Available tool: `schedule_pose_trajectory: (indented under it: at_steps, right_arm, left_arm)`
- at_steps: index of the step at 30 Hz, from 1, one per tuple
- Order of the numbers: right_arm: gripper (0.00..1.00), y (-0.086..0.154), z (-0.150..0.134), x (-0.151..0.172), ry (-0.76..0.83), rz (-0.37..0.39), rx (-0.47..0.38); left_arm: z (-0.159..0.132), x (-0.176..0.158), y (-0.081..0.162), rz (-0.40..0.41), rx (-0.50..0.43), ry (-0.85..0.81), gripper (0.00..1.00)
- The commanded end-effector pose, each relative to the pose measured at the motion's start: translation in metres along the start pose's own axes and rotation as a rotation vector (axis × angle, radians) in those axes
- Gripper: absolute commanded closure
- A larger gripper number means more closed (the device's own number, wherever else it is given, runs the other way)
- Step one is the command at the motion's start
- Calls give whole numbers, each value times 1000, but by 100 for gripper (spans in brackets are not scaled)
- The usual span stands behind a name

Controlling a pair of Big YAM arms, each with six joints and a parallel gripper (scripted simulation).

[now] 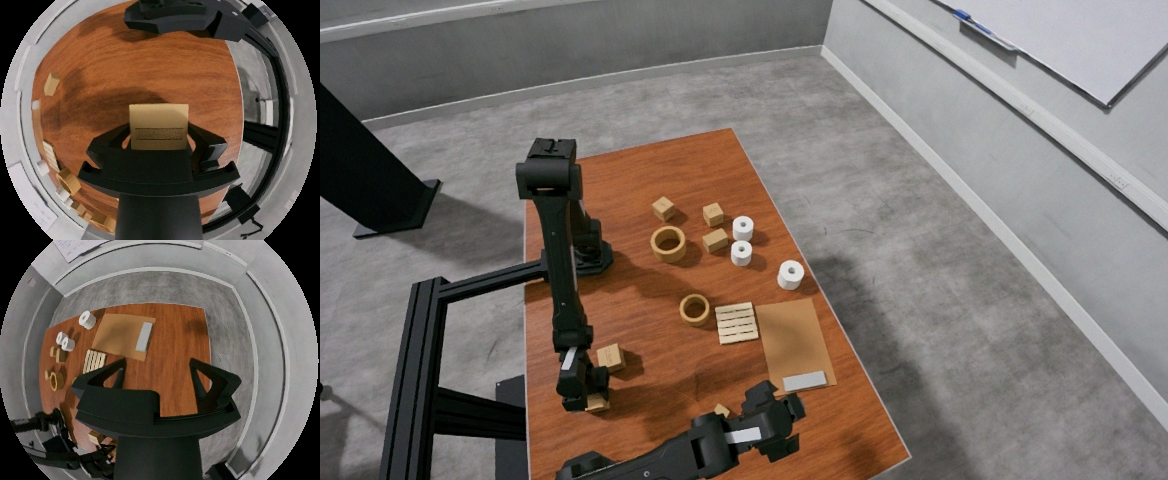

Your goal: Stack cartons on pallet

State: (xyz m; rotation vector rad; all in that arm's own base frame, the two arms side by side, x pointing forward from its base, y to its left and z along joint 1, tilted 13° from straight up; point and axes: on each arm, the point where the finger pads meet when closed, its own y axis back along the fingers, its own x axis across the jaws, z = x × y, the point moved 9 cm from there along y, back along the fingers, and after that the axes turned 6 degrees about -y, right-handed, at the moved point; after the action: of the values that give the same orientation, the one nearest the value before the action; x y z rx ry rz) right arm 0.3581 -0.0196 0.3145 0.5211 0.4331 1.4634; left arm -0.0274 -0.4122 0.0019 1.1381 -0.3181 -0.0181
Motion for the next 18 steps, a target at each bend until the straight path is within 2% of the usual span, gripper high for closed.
schedule_pose_trajectory:
  at_steps: [1,4,16,17,18]
  right_arm:
    - [0,8,24,0,9,-1,-54]
    - [0,8,24,0,9,-1,-54]
    - [0,8,24,0,9,-1,-54]
    - [0,8,24,0,9,-1,-54]
    - [0,8,24,0,9,-1,-54]
  left_arm:
    - [8,3,2,4,-35,-4,45]
    - [2,3,-6,3,-17,-4,45]
    - [6,3,-2,5,-34,-4,45]
    - [6,3,-2,5,-34,-3,34]
    - [5,1,-2,2,-23,1,29]
